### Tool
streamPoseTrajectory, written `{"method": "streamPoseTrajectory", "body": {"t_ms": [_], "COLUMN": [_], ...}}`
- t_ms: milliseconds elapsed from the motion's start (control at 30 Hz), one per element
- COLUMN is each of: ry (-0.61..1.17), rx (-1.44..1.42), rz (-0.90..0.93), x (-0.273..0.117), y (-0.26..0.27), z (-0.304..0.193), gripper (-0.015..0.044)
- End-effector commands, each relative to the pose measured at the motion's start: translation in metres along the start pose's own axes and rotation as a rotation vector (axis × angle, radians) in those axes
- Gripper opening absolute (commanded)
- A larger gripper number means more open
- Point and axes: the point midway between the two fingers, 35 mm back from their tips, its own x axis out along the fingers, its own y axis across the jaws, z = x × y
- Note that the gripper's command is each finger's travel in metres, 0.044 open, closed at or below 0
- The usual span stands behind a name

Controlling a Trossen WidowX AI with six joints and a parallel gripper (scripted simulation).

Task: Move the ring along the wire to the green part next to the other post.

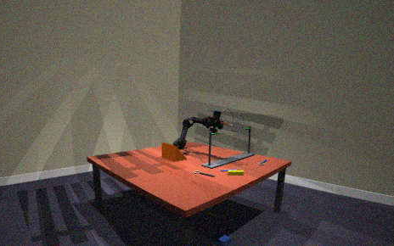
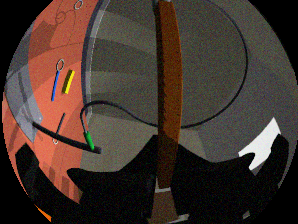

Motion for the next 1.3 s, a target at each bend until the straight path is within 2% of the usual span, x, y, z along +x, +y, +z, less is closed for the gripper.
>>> {"method": "streamPoseTrajectory", "body": {"t_ms": [0,600,1267], "ry": [0.0,-0.004,0.01], "rx": [-0.029,-0.105,0.057], "rz": [-0.031,-0.076,0.007], "x": [0.0,0.0,-0.001], "y": [-0.011,-0.037,-0.036], "z": [0.001,0.004,0.005], "gripper": [-0.015,-0.015,-0.015]}}
